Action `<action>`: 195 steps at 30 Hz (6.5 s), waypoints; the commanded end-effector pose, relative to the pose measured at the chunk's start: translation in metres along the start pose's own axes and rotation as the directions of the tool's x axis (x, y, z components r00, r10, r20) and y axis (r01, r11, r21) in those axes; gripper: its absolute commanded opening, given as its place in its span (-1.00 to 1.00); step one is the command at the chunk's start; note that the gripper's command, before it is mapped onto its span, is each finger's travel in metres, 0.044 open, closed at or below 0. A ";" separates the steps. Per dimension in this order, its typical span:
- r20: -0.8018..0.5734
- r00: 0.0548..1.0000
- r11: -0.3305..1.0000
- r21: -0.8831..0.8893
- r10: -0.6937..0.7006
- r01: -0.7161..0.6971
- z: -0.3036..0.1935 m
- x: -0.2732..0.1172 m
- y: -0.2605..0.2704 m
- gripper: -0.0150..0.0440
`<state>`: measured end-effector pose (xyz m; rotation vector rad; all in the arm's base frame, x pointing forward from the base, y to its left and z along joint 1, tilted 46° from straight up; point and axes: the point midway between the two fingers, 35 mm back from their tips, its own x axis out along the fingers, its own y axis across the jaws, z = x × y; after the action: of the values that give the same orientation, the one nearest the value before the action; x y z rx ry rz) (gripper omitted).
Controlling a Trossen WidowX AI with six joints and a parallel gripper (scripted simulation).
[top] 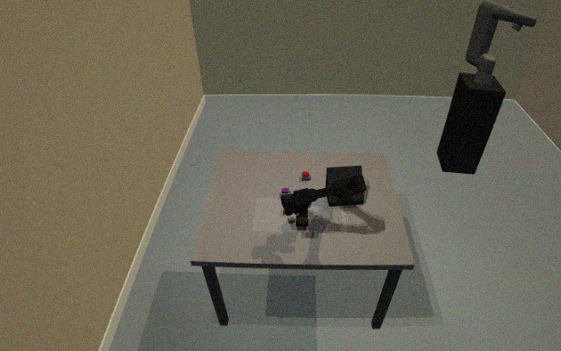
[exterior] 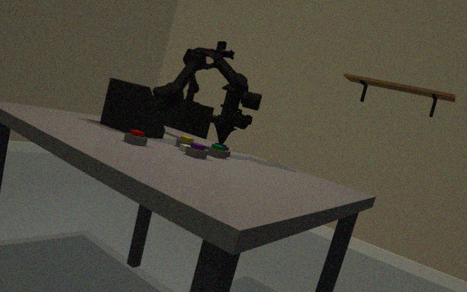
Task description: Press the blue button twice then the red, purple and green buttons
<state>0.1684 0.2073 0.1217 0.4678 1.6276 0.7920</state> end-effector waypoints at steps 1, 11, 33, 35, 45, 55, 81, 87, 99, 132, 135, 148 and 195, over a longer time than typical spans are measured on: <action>0.003 1.000 1.000 0.001 -0.002 0.002 0.001 -0.024 -0.001 -0.42; 0.002 1.000 1.000 0.003 -0.008 0.008 0.002 -0.075 -0.002 -0.42; 0.072 0.991 0.994 0.030 -0.110 0.108 0.064 -0.121 -0.163 -0.42; 0.065 0.991 0.993 0.033 -0.118 0.116 0.064 -0.124 -0.192 -0.42; 0.019 0.996 0.995 0.028 -0.092 0.092 0.023 -0.121 -0.332 -0.42; 0.003 0.999 0.999 0.004 -0.032 0.032 -0.024 -0.101 -0.398 -0.42; 0.004 1.000 1.000 0.003 -0.029 0.029 -0.023 -0.020 -0.400 -0.42; 0.005 1.000 1.000 0.003 -0.029 0.029 -0.023 -0.010 -0.400 -0.42; 0.005 1.000 1.000 0.003 -0.029 0.029 -0.023 -0.006 -0.400 -0.42; 0.003 0.999 0.999 0.004 -0.032 0.032 -0.024 -0.101 -0.398 -0.42; 0.005 0.999 0.999 0.007 -0.040 0.040 -0.003 -0.104 -0.381 -0.42; 0.007 1.000 1.000 -0.001 -0.018 0.018 0.095 -0.097 -0.247 -0.42; 0.007 1.000 1.000 -0.002 -0.014 0.014 0.095 0.000 -0.247 -0.42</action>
<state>0.2928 0.0582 -0.0597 0.4521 1.6152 0.7805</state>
